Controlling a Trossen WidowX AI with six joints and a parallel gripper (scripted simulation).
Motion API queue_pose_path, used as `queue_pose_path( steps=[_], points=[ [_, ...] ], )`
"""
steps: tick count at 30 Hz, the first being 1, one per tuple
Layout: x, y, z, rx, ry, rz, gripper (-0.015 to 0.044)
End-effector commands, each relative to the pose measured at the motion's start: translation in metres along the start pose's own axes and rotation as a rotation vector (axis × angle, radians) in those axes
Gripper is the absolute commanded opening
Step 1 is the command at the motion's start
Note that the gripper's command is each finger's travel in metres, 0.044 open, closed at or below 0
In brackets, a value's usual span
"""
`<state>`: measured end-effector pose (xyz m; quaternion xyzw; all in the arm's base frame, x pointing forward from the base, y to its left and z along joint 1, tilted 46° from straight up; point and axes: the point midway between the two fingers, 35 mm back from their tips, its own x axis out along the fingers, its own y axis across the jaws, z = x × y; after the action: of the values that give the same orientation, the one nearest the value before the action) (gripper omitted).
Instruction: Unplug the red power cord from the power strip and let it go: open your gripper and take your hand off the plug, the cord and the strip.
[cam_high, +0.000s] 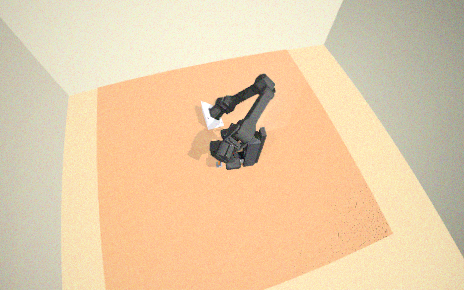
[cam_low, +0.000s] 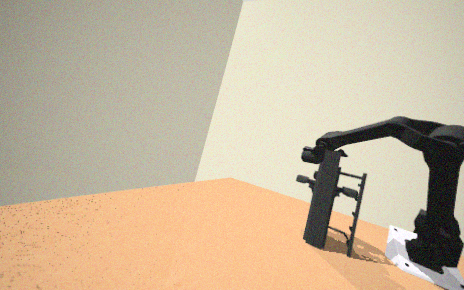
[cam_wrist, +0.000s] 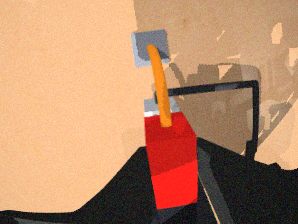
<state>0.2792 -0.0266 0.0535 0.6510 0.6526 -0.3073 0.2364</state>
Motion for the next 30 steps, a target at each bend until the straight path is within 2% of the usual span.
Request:
queue_pose_path(
  steps=[1,7,30],
  points=[
    [0.000,0.000,0.000,-0.002,0.000,0.001,0.0035],
    [0.000,0.000,0.000,-0.002,0.000,0.001,0.0000],
    [-0.002,0.002,0.035,0.001,-0.004,0.002,0.0000]
  ],
)
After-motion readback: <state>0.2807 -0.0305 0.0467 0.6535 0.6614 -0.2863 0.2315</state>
